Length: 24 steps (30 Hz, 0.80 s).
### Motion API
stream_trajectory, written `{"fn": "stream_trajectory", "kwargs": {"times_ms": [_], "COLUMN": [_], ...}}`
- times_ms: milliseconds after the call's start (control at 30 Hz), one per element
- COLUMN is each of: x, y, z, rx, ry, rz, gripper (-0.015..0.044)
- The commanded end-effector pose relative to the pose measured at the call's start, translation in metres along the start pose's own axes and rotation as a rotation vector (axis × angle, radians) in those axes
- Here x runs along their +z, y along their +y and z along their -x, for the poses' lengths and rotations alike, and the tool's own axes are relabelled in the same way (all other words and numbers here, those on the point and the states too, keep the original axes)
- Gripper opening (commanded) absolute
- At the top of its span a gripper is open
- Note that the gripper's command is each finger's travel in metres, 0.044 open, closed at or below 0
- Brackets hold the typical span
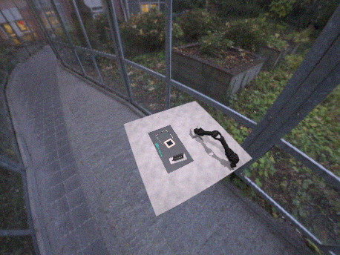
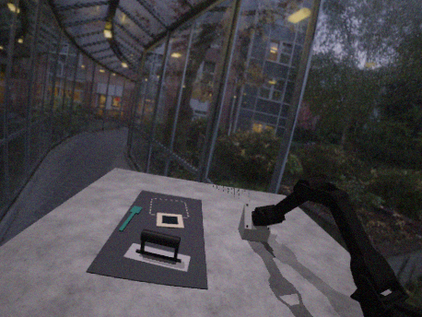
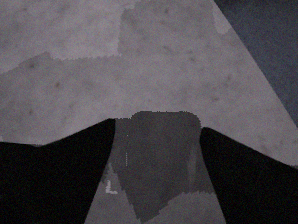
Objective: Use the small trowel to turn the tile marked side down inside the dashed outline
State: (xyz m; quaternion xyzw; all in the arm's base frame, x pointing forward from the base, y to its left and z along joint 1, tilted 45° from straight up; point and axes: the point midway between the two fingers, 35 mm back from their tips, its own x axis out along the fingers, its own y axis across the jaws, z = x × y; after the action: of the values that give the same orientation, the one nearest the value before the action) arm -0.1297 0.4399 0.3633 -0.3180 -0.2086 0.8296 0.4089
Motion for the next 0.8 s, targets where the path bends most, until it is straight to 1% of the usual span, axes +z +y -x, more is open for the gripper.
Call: {"fn": "stream_trajectory", "kwargs": {"times_ms": [0, 300, 767], "x": [-0.013, -0.043, -0.106], "y": [-0.013, -0.04, -0.096], "z": [0.012, 0.036, 0.091], "rx": [-0.022, -0.063, -0.26], "ry": [0.019, 0.063, 0.205], "rz": [-0.022, -0.047, -0.21], "gripper": [0.027, 0.027, 0.027]}}
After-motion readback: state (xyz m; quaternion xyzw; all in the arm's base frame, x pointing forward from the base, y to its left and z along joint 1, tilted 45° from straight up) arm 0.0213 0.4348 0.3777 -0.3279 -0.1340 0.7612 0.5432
